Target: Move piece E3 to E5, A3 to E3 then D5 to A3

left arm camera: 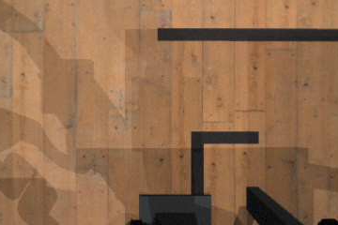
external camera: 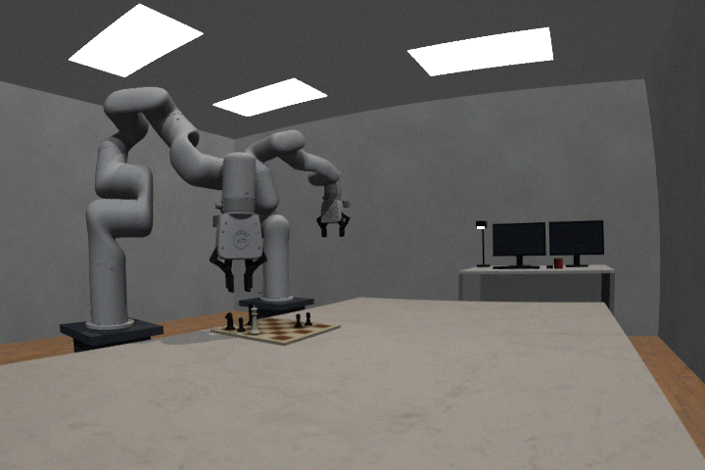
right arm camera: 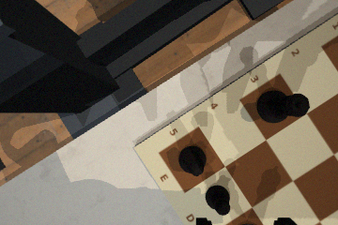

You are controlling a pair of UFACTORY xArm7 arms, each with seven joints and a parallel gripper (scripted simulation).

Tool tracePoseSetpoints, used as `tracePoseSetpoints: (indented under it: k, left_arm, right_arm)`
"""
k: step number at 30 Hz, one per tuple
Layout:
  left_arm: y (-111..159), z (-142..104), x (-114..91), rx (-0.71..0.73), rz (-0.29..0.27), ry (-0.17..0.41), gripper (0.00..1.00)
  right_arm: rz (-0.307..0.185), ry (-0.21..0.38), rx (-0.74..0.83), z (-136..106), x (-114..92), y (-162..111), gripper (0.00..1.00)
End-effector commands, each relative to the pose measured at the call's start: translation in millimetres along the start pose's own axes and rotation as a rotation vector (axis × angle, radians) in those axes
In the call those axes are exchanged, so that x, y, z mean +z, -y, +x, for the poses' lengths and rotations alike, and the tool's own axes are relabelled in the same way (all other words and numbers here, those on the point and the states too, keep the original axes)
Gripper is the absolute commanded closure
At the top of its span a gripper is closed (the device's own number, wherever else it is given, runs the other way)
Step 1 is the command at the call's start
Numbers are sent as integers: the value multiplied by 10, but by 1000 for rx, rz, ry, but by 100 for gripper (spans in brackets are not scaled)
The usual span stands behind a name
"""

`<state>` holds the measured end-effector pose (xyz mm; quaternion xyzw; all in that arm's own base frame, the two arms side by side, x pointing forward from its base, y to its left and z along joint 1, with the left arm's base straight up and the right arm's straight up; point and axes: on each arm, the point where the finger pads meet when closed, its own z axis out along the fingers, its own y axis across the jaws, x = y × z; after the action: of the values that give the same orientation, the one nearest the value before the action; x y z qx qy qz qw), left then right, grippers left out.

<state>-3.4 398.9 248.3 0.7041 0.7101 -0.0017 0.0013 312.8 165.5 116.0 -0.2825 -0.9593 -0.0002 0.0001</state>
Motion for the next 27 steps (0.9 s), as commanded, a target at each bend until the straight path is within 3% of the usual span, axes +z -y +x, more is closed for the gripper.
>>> tracePoseSetpoints:
  k: [1, 27]
  left_arm:
    - [-1, 11, -16, 0, -1, -4, 0]
    - [-1, 11, -16, 0, -1, -4, 0]
  right_arm:
    - [-2, 2, 0, -6, 16, -10, 65]
    - [-2, 1, 0, -5, 362, -14, 65]
